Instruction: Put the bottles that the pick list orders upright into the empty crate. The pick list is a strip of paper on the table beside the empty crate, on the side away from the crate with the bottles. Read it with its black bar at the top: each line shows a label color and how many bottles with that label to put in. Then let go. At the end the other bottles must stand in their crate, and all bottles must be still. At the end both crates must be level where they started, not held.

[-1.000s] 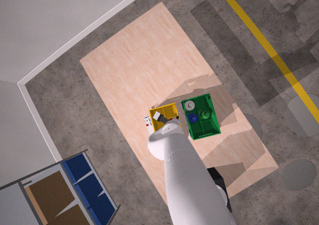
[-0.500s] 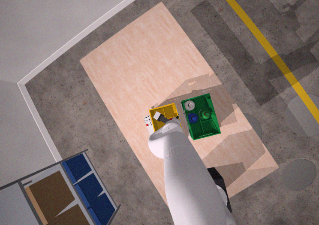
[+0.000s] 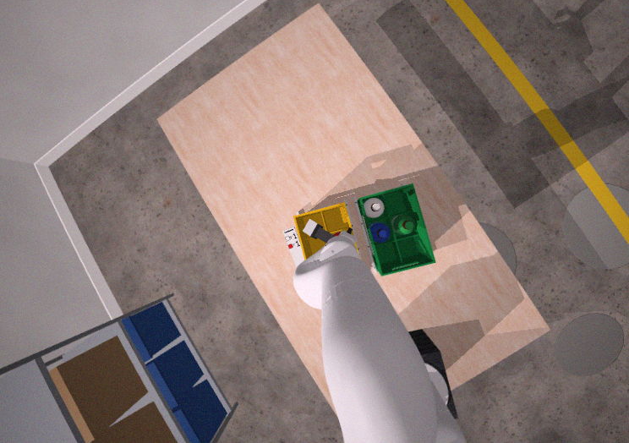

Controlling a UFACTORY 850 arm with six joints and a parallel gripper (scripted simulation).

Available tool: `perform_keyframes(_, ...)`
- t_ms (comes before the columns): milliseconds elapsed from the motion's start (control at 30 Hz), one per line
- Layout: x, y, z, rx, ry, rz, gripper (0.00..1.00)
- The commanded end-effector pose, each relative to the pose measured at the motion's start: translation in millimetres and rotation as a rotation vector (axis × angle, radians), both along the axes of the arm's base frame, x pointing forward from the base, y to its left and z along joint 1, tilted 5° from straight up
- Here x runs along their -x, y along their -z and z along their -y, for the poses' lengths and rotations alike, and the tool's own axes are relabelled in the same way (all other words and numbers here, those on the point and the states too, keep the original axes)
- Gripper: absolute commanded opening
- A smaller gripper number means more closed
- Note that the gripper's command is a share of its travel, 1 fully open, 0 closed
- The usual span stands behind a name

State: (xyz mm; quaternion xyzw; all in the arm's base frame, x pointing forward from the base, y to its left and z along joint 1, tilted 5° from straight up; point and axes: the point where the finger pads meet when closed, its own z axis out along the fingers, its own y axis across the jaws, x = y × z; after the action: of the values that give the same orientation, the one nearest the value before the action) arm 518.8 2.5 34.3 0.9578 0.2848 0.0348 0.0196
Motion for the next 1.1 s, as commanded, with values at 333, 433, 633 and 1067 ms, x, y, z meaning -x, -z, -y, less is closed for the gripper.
perform_keyframes(333,-1.8,11.7,0.2,0.0,0.0,0.002,0.0)
perform_keyframes(433,-2.0,14.7,0.3,0.0,0.0,0.002,0.0)
perform_keyframes(633,-2.4,19.6,0.4,0.0,0.0,0.002,0.0)
perform_keyframes(1067,-2.4,19.7,0.3,0.0,0.0,0.002,0.0)
